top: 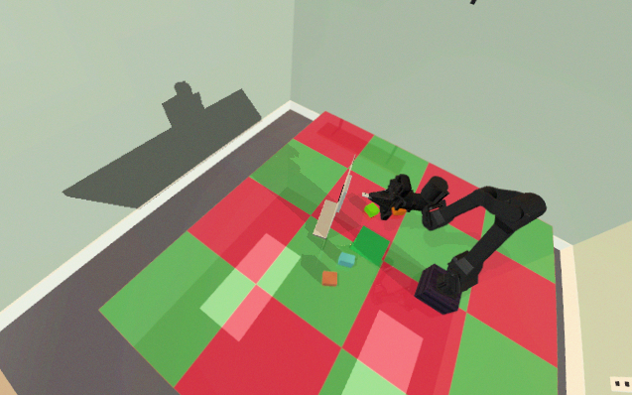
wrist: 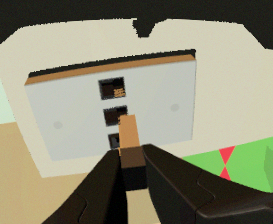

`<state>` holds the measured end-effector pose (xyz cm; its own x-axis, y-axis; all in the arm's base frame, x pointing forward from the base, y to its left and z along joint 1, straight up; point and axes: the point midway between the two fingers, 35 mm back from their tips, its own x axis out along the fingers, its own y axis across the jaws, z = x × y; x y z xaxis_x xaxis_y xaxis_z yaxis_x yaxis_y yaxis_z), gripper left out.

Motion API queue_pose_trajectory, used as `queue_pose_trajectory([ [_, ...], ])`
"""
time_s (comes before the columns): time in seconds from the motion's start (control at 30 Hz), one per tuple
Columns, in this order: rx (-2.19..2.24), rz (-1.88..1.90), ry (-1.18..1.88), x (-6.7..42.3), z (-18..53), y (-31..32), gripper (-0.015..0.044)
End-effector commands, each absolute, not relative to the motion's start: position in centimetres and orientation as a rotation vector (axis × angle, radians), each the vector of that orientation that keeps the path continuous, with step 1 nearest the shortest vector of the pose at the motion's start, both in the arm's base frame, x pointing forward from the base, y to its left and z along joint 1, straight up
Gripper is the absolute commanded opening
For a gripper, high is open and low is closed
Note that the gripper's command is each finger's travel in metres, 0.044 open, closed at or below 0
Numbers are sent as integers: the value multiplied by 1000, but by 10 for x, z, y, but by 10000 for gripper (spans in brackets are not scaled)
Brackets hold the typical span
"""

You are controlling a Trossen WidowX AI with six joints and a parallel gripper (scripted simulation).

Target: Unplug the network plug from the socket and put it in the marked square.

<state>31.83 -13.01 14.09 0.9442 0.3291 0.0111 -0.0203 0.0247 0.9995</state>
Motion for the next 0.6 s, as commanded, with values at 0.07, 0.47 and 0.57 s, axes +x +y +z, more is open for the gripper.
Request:
queue_pose_trajectory([
  [0.07,1527,275,250,317,148,-130,0],
  [0.47,1530,274,252,309,172,-129,0],
  [0.57,1530,274,252,307,178,-129,0],
])
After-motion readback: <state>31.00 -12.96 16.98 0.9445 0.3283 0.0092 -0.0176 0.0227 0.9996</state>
